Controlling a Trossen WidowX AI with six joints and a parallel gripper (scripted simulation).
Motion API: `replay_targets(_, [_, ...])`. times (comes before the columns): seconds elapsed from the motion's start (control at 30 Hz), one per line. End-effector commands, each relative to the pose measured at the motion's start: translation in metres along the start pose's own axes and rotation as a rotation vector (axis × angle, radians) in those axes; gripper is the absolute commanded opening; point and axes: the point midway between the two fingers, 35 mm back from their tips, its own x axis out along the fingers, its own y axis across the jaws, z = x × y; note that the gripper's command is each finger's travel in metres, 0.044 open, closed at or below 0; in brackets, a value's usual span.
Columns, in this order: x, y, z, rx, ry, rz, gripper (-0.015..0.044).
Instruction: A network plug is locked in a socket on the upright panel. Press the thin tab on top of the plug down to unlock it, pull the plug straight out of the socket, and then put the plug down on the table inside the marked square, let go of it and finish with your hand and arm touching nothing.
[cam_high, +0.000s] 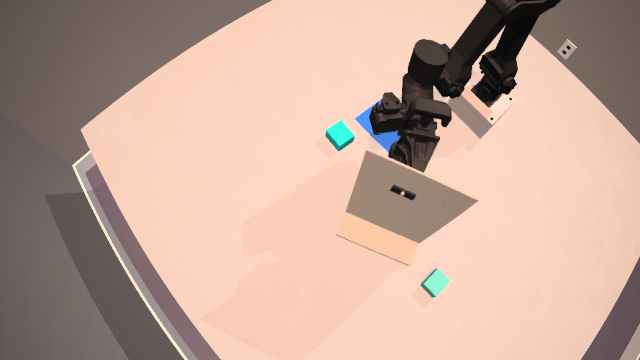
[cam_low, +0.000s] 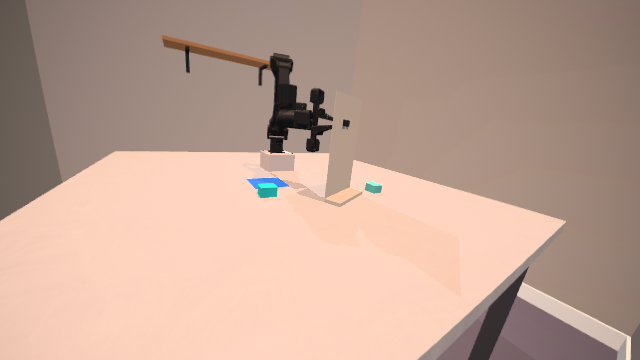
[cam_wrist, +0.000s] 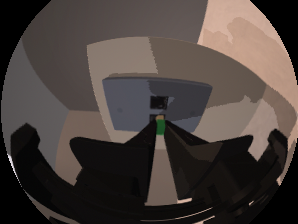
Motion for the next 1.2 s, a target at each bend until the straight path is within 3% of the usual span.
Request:
replay_targets(0.0, [-0.003,-0.001,0.000,0.006,-0.004,-0.001,0.0000])
replay_targets(1.17, [-0.028,-0.001,-0.004,0.006,-0.004,-0.004,0.0000])
